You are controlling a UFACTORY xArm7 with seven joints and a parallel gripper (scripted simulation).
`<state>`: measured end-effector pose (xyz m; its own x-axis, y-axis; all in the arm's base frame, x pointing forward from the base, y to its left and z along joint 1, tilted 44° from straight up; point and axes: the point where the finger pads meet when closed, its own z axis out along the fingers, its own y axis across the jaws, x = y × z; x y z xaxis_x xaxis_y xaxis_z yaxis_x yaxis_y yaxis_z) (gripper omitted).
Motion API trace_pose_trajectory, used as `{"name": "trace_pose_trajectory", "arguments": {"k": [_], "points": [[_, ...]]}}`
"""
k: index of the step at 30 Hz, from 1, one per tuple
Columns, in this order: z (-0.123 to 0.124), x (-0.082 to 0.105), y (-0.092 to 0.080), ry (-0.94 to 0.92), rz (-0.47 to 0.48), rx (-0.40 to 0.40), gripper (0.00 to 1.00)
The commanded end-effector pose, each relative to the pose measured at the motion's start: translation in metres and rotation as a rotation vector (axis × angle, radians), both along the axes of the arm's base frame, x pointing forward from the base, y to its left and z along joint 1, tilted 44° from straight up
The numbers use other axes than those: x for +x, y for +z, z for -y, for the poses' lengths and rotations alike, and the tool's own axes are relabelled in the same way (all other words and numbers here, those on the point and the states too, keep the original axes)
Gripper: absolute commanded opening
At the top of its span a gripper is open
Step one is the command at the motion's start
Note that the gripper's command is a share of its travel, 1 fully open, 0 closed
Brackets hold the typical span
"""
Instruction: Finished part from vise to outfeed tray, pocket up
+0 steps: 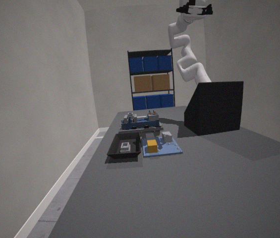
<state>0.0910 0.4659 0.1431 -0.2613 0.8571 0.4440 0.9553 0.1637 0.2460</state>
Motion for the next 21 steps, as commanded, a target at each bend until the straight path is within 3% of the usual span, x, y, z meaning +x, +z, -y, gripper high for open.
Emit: {"name": "trace_pose_trajectory", "arguments": {"k": [1,6,8,11,21], "points": [[-0.001,0.001,0.001,0.003,0.0,0.001,1.0],[-0.001,0.001,0.001,0.003,0.0,0.001,1.0],[0.006,0.045,-0.003,-0.007,0.057,-0.065,1.0],[0.008,0.055,-0.004,-0.009,0.069,-0.081,1.0],[0.008,0.055,-0.004,-0.009,0.069,-0.081,1.0]]}}
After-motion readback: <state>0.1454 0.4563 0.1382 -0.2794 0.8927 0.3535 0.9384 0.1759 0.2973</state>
